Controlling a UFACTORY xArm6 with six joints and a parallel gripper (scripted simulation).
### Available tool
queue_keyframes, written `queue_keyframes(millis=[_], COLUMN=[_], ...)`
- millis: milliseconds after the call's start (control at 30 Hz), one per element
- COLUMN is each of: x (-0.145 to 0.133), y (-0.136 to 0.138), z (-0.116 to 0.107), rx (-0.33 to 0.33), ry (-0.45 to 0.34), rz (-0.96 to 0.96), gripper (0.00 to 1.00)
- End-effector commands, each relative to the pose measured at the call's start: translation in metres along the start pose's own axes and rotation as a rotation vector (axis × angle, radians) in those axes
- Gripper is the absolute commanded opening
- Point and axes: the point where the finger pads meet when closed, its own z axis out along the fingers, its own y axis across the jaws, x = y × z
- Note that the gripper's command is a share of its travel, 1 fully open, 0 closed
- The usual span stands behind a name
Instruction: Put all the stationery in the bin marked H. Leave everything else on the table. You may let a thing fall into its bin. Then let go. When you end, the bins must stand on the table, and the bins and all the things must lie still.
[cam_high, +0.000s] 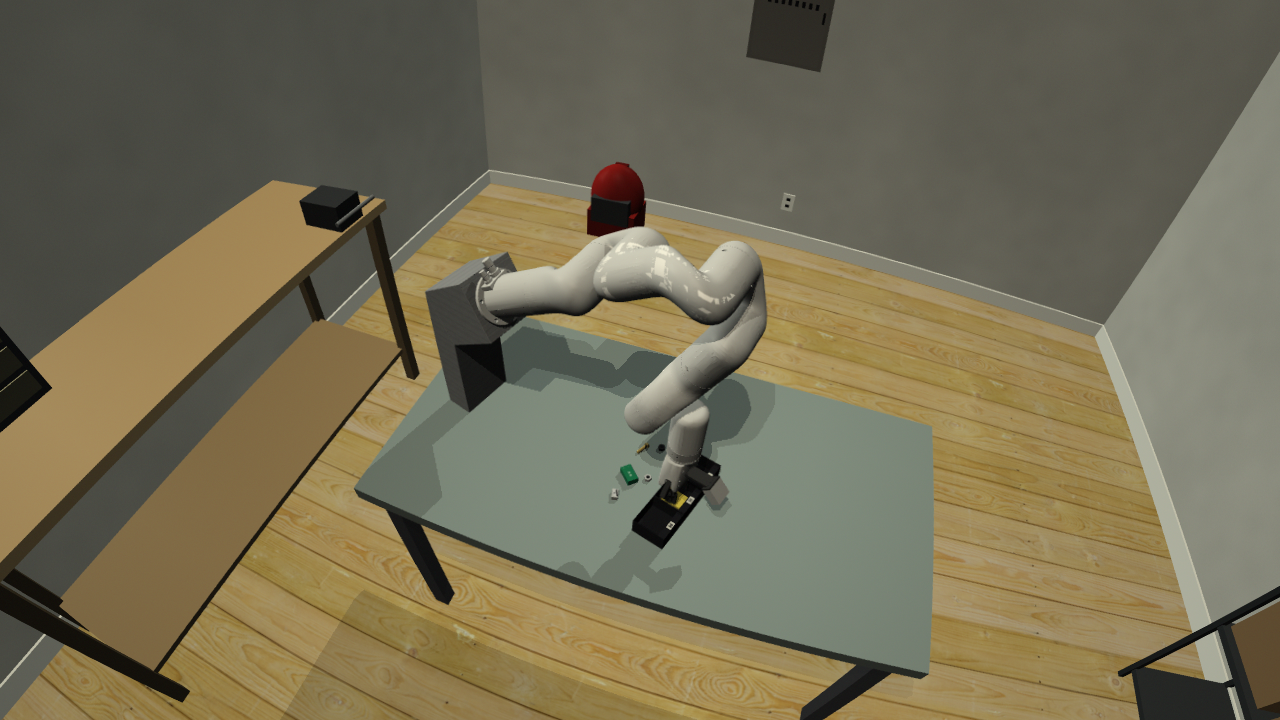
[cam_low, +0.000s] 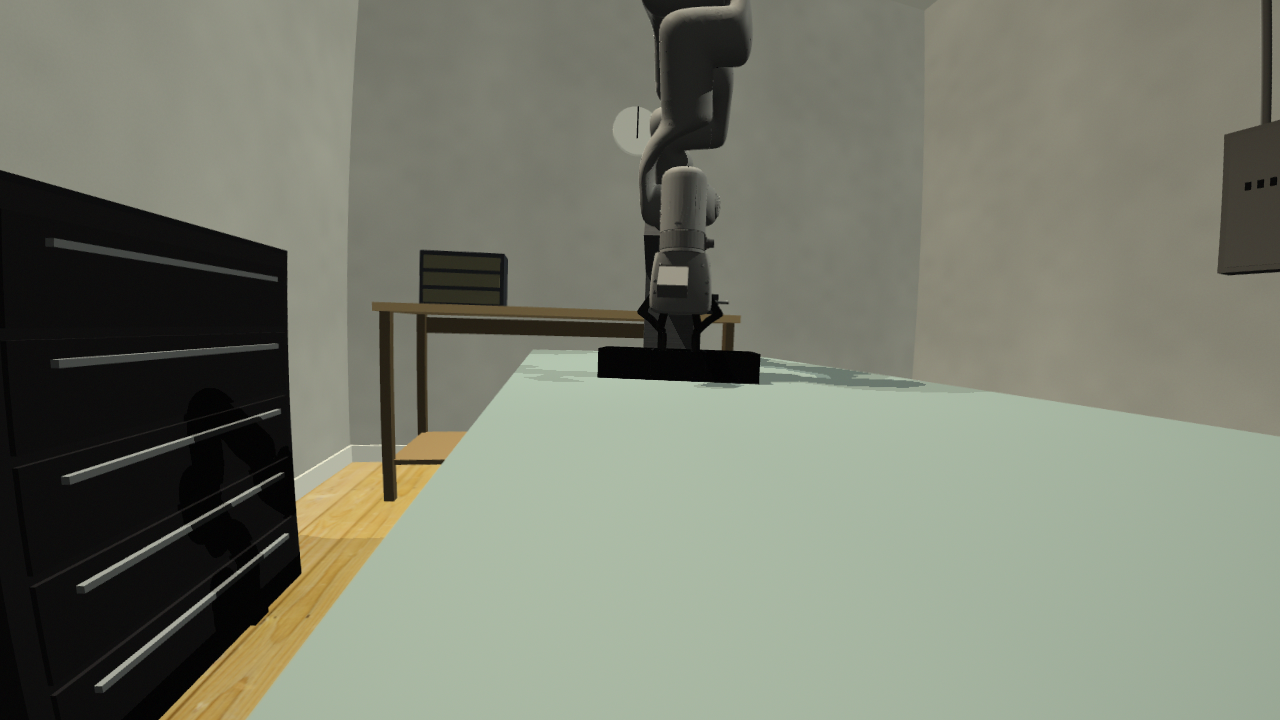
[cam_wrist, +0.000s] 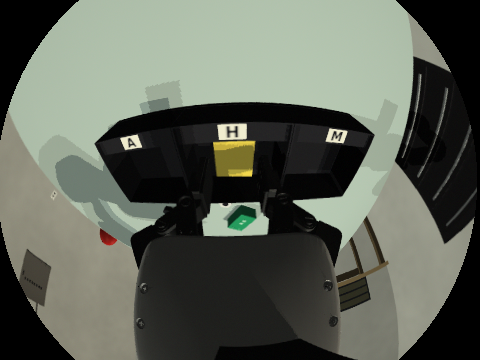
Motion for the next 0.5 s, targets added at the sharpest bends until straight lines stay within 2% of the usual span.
queue_keyframes(millis=[0, 200, 333, 467], x=[0.001, 0.001, 0.001, 0.001], y=[0.000, 0.000, 0.000, 0.000], z=[-0.007, -0.013, -0.033, -0.035], rx=[0.000, 0.000, 0.000, 0.000], ry=[0.001, 0.001, 0.002, 0.002], rz=[0.000, 0.000, 0.000, 0.000], gripper=[0.47, 0.47, 0.47, 0.47])
